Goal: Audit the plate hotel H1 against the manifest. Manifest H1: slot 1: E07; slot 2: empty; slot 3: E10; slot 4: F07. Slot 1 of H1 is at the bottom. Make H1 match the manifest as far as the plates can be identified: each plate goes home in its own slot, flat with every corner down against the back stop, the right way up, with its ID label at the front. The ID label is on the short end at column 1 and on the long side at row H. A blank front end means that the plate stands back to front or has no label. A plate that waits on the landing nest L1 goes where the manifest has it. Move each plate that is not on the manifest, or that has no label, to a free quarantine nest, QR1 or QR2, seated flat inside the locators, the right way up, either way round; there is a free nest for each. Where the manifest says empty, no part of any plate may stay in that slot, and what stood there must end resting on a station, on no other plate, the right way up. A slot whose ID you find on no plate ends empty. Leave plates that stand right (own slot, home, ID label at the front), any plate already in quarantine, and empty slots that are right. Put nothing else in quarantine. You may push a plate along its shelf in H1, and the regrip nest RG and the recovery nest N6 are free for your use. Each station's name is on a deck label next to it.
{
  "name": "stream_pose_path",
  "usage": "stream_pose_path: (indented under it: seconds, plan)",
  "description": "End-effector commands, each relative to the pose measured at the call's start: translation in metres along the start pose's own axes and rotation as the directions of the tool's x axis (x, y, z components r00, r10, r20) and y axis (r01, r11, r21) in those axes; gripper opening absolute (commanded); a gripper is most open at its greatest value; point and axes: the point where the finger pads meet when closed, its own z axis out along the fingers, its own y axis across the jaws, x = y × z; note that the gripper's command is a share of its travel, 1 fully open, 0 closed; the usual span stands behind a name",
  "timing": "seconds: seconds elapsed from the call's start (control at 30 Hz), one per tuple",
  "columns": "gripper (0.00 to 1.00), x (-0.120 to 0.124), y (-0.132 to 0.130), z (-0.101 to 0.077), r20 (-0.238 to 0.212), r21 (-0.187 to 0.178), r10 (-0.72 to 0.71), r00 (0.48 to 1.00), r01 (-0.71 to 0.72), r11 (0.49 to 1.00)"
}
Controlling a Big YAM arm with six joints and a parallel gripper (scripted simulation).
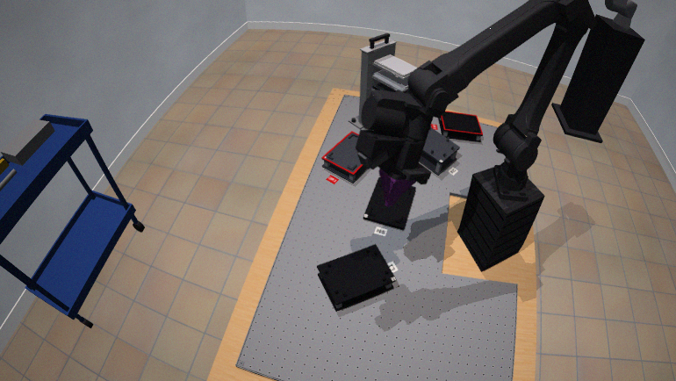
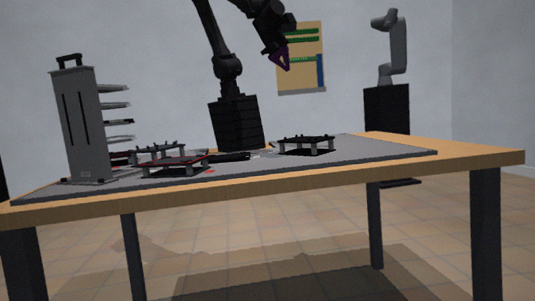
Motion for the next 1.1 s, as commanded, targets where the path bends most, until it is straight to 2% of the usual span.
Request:
stream_pose_path:
  seconds: [0.0,0.03,0.13,0.17,0.2,0.33,0.4,0.6,0.63,0.67,0.73,0.8,0.83,0.87,0.9,0.93,1.03,1.07]
  plan:
    - [0.0,-0.015,-0.012,-0.011,0.025,0.016,0.059,0.998,-0.06,0.998]
    - [0.0,0.001,-0.011,-0.004,0.002,0.006,0.064,0.998,-0.064,0.998]
    - [0.0,0.004,-0.021,-0.001,0.013,0.009,0.04,0.999,-0.04,0.999]
    - [0.0,0.013,-0.023,0.0,-0.023,0.019,0.09,0.996,-0.089,0.996]
    - [0.0,0.015,-0.025,0.0,-0.031,0.03,0.113,0.993,-0.112,0.993]
    - [0.0,-0.003,-0.041,-0.011,-0.014,0.082,0.192,0.981,-0.19,0.978]
    - [0.0,0.018,-0.043,-0.007,-0.039,0.086,0.212,0.977,-0.208,0.974]
    - [0.0,0.027,-0.053,-0.005,-0.022,0.084,0.186,0.982,-0.184,0.979]
    - [0.0,0.037,-0.053,-0.003,-0.064,0.096,0.237,0.969,-0.231,0.968]
    - [0.0,0.042,-0.055,0.0,-0.079,0.107,0.262,0.962,-0.254,0.961]
    - [0.0,0.028,-0.066,-0.008,-0.056,0.136,0.301,0.952,-0.292,0.947]
    - [0.0,0.024,-0.074,-0.012,-0.05,0.161,0.343,0.938,-0.332,0.93]
    - [0.0,0.028,-0.076,-0.012,-0.056,0.166,0.354,0.933,-0.341,0.925]
    - [0.0,0.045,-0.073,-0.008,-0.077,0.164,0.358,0.931,-0.342,0.925]
    - [0.0,0.053,-0.072,-0.008,-0.078,0.161,0.358,0.93,-0.343,0.926]
    - [0.0,0.052,-0.075,-0.009,-0.061,0.16,0.355,0.933,-0.342,0.926]
    - [0.0,0.053,-0.079,-0.008,-0.06,0.16,0.334,0.941,-0.321,0.934]
    - [0.0,0.059,-0.081,-0.005,-0.097,0.176,0.383,0.919,-0.363,0.915]
